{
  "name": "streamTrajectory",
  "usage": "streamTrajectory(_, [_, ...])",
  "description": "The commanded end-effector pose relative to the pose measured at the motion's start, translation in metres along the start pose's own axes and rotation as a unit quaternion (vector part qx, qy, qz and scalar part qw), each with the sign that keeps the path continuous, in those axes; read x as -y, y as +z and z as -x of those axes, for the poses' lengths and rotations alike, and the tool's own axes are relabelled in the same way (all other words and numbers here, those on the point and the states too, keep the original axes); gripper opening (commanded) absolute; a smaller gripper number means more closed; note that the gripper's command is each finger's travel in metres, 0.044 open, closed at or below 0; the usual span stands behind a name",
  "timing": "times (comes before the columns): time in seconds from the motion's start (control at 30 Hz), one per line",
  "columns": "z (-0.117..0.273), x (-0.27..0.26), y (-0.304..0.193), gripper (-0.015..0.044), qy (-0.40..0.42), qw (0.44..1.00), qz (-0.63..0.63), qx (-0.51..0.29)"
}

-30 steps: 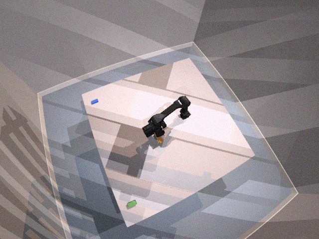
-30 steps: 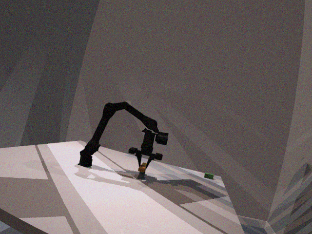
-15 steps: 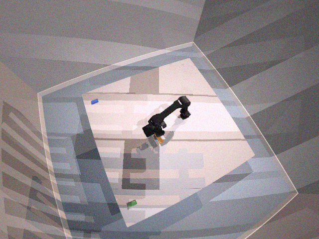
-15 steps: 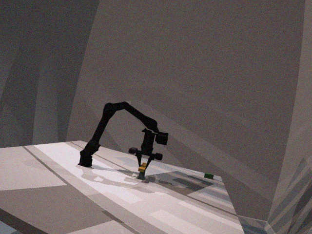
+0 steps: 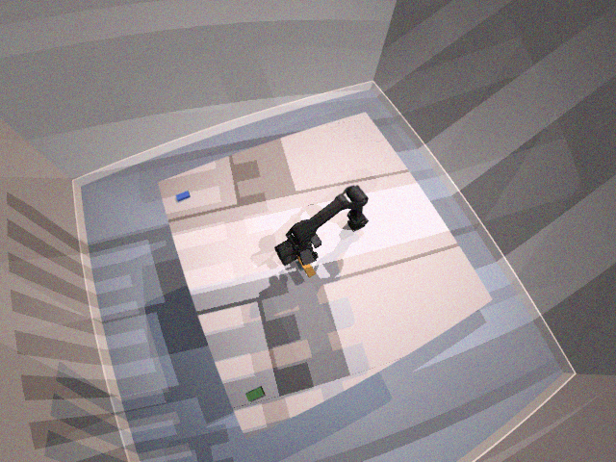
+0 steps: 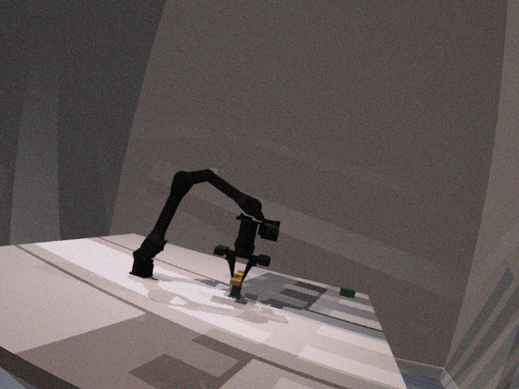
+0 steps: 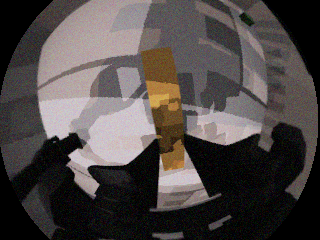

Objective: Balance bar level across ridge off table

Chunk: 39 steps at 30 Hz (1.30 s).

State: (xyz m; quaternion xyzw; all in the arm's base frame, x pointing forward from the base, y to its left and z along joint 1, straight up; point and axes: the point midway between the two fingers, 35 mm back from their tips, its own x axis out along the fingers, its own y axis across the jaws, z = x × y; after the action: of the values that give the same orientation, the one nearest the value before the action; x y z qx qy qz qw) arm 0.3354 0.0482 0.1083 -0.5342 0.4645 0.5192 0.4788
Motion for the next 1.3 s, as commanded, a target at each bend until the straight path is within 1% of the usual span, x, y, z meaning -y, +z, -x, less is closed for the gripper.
streamTrajectory(0.0, [0.0000,0.0000,0.0000,0.0000,0.000,1.000,0.000,0.000])
streamTrajectory(0.37, [0.0000,0.0000,0.0000,0.0000,0.000,1.000,0.000,0.000])
streamTrajectory(0.57, [0.0000,0.0000,0.0000,0.0157,0.000,1.000,0.000,0.000])
streamTrajectory(0.6, [0.0000,0.0000,0.0000,0.0167,0.000,1.000,0.000,0.000])
streamTrajectory(1.27, [0.0000,0.0000,0.0000,0.0169,0.000,1.000,0.000,0.000])
